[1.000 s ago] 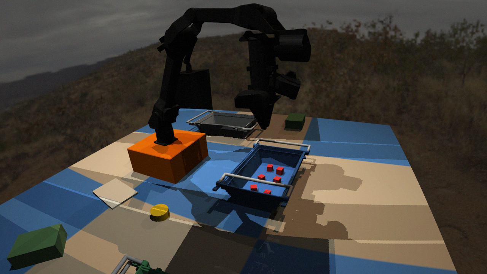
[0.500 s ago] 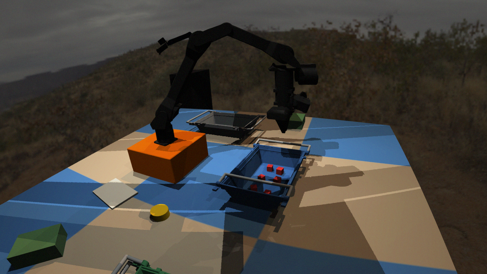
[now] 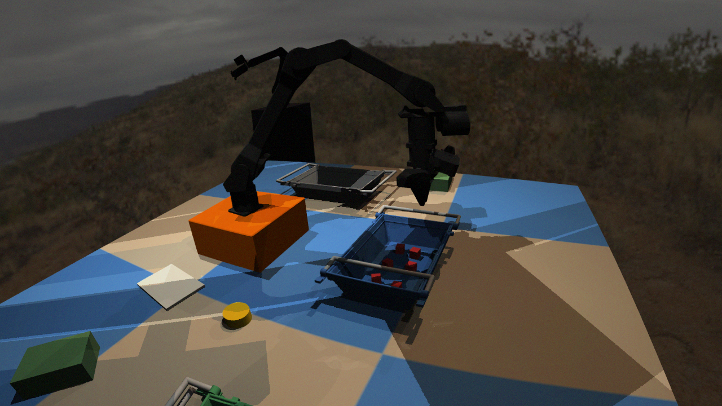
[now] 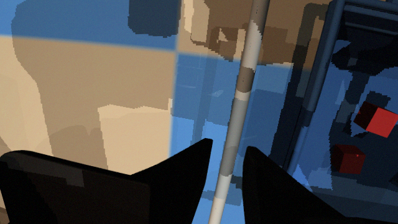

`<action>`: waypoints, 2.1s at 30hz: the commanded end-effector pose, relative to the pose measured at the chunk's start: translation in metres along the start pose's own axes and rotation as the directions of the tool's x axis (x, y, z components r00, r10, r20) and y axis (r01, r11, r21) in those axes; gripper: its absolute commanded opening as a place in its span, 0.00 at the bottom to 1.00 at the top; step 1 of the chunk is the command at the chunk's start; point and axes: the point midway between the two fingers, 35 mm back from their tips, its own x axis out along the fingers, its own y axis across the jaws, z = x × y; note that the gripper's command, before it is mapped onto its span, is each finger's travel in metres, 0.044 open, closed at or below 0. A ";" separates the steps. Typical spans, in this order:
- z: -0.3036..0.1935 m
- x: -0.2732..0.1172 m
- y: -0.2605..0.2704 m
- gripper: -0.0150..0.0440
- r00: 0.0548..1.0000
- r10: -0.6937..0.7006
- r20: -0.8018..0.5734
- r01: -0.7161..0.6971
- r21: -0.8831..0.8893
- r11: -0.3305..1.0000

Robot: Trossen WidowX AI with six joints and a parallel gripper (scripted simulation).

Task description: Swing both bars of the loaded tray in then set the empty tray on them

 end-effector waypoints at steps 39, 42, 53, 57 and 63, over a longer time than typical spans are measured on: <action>-0.005 0.027 -0.078 0.39 1.000 -0.019 -0.018 0.019 0.005 1.000; -0.004 0.020 -0.077 0.39 1.000 -0.019 -0.017 0.019 0.005 1.000; -0.003 -0.009 -0.075 0.39 1.000 -0.022 -0.018 0.023 0.006 1.000; -0.003 -0.009 -0.075 0.39 1.000 -0.022 -0.018 0.023 0.006 1.000; -0.003 -0.009 -0.075 0.39 1.000 -0.022 -0.018 0.023 0.006 1.000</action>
